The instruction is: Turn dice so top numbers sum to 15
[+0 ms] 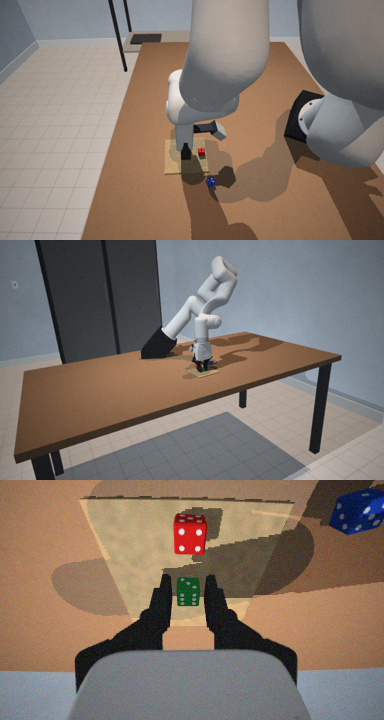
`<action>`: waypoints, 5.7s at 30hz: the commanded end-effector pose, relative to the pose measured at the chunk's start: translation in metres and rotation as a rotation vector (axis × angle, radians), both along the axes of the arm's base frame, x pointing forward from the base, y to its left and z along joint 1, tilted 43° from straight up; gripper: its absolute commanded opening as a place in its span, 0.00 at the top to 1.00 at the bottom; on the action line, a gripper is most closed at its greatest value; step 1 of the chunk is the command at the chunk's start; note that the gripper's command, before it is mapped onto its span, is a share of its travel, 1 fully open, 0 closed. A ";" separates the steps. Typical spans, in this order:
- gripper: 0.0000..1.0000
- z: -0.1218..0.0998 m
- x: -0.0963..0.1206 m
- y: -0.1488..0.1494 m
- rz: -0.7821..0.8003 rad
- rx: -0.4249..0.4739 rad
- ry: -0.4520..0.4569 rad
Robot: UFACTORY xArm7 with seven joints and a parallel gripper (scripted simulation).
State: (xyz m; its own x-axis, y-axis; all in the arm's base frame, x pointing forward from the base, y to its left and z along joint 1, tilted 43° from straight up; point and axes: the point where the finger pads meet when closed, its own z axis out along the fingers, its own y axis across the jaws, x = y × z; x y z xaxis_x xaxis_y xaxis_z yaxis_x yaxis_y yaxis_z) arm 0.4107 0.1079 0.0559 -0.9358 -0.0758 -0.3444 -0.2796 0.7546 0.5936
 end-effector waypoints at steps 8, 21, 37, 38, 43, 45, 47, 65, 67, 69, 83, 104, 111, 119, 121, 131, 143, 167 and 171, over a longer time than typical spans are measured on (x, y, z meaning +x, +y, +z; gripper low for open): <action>0.64 0.004 0.000 -0.005 -0.003 -0.001 -0.002; 0.64 0.041 -0.011 -0.037 -0.003 -0.001 -0.002; 0.00 0.066 -0.019 -0.060 -0.003 -0.001 -0.002; 0.00 0.066 -0.019 -0.060 -0.003 -0.001 -0.002; 0.00 0.066 -0.019 -0.060 -0.003 -0.001 -0.002; 0.00 0.066 -0.019 -0.060 -0.003 -0.001 -0.002; 0.00 0.066 -0.019 -0.060 -0.003 -0.001 -0.002; 0.00 0.071 -0.026 -0.049 0.124 -0.040 -0.112; 0.00 0.074 -0.031 -0.042 0.204 -0.065 -0.182; 0.00 0.075 -0.034 -0.038 0.257 -0.081 -0.228; 0.00 0.086 -0.059 -0.010 0.631 -0.191 -0.555; 0.00 0.094 -0.098 0.023 1.184 -0.353 -1.055; 0.00 0.095 -0.110 0.032 1.363 -0.406 -1.221; 0.64 0.096 -0.112 0.033 1.388 -0.414 -1.245; 0.64 0.096 -0.112 0.033 1.388 -0.414 -1.245; 0.64 0.096 -0.112 0.033 1.388 -0.414 -1.245; 0.64 0.096 -0.112 0.033 1.388 -0.414 -1.245; 0.64 0.091 -0.111 0.036 1.388 -0.414 -1.245; 0.64 0.088 -0.110 0.039 1.388 -0.414 -1.245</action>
